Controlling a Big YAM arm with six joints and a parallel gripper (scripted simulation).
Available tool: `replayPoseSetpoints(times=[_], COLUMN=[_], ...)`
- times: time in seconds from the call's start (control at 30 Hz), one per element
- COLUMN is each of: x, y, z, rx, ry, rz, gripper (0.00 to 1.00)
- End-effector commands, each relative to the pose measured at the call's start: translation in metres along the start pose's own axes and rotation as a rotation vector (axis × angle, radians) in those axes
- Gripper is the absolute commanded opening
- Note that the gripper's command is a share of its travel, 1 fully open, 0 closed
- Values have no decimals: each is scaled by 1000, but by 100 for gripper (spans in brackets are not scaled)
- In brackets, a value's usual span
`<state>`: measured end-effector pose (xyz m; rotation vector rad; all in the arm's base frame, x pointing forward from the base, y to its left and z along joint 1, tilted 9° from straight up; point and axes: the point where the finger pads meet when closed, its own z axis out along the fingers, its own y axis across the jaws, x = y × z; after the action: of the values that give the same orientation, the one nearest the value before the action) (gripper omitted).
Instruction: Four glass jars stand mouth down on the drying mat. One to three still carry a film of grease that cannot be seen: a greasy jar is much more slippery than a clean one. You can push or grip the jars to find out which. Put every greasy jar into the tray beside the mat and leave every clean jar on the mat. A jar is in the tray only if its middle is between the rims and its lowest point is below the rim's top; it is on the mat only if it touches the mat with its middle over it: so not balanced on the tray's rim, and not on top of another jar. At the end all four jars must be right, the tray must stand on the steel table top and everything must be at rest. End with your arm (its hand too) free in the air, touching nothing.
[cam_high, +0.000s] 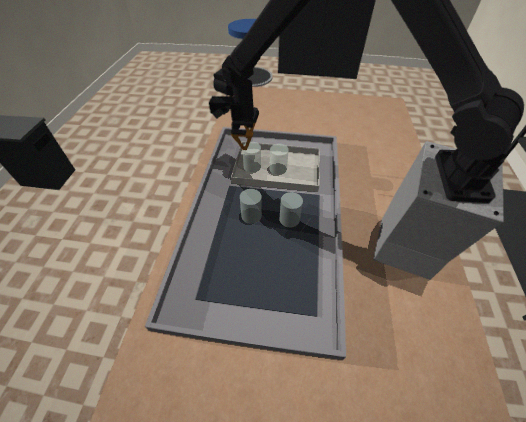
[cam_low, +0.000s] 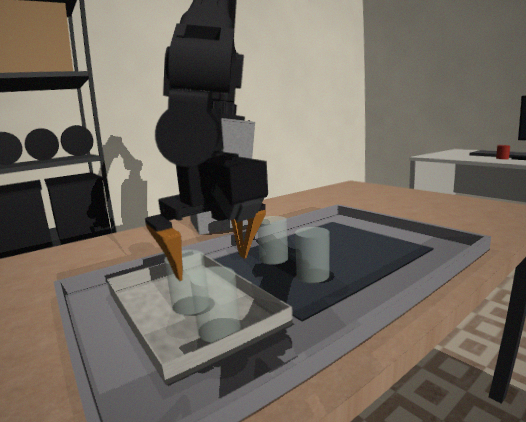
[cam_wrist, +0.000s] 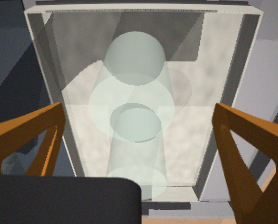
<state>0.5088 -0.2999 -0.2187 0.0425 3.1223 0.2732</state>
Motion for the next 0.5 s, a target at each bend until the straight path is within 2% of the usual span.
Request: replayPoseSetpoints(times=[0.0,0.17,0.47], x=[-13,-12,-12], y=[-8,-7,-7], z=[-36,-56,-56], rx=[21,21,21], ry=[-38,-38,-38], rz=[-6,-6,-6], gripper=[100,100,100])
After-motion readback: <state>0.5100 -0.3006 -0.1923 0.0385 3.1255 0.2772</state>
